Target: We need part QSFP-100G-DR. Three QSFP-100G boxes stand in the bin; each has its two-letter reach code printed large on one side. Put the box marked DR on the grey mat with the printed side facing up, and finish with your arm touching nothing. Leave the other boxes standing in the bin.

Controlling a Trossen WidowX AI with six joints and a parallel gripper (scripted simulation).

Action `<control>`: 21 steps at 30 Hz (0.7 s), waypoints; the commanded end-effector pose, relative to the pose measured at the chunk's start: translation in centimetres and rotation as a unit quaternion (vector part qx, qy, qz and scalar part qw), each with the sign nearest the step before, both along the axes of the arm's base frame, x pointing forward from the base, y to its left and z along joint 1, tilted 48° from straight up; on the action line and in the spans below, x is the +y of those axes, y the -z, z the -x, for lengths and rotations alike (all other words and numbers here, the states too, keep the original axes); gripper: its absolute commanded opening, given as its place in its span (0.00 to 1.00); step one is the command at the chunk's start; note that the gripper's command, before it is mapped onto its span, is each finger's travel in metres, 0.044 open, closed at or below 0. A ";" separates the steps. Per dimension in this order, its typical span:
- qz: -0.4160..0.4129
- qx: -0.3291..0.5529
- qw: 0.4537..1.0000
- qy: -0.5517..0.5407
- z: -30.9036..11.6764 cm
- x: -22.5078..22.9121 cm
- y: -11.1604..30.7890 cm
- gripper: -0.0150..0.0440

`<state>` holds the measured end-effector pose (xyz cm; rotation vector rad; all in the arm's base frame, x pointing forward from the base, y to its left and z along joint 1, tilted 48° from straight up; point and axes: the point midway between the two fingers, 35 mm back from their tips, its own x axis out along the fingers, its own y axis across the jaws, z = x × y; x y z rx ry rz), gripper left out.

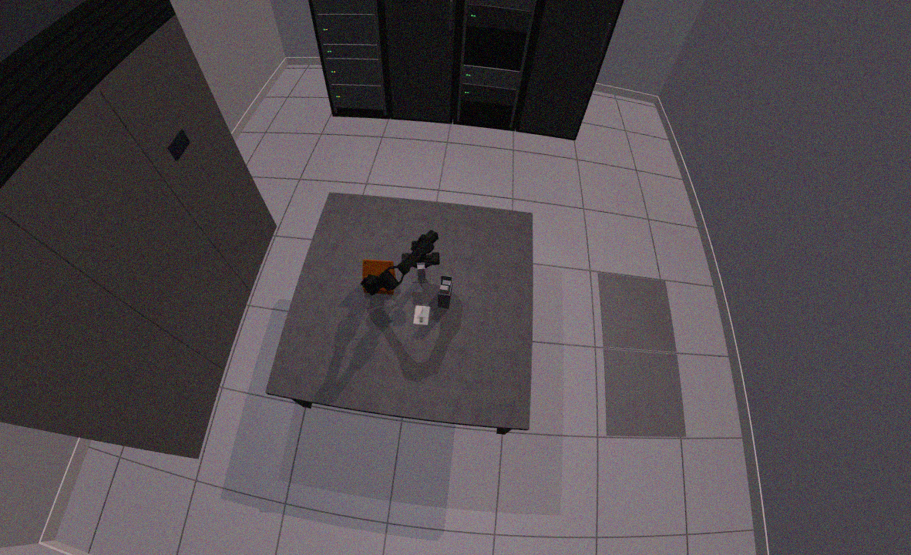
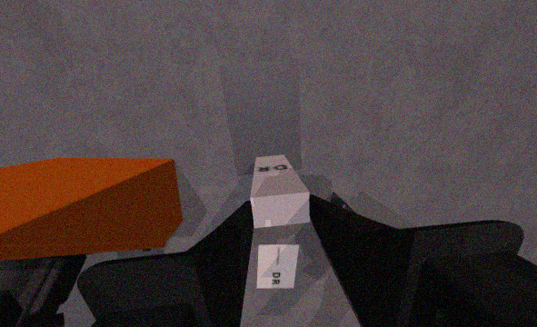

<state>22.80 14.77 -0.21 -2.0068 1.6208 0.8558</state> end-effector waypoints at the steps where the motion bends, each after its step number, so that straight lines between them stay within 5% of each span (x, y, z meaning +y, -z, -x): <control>1: 0.002 0.003 1.000 0.000 0.1 -0.4 0.4 0.52; 9: 0.002 0.003 1.000 0.000 0.0 -0.8 0.8 0.52; 12: -0.001 0.001 1.000 0.004 0.0 -0.7 0.7 0.65; 21: -0.001 0.001 1.000 0.004 0.0 -0.7 0.7 0.66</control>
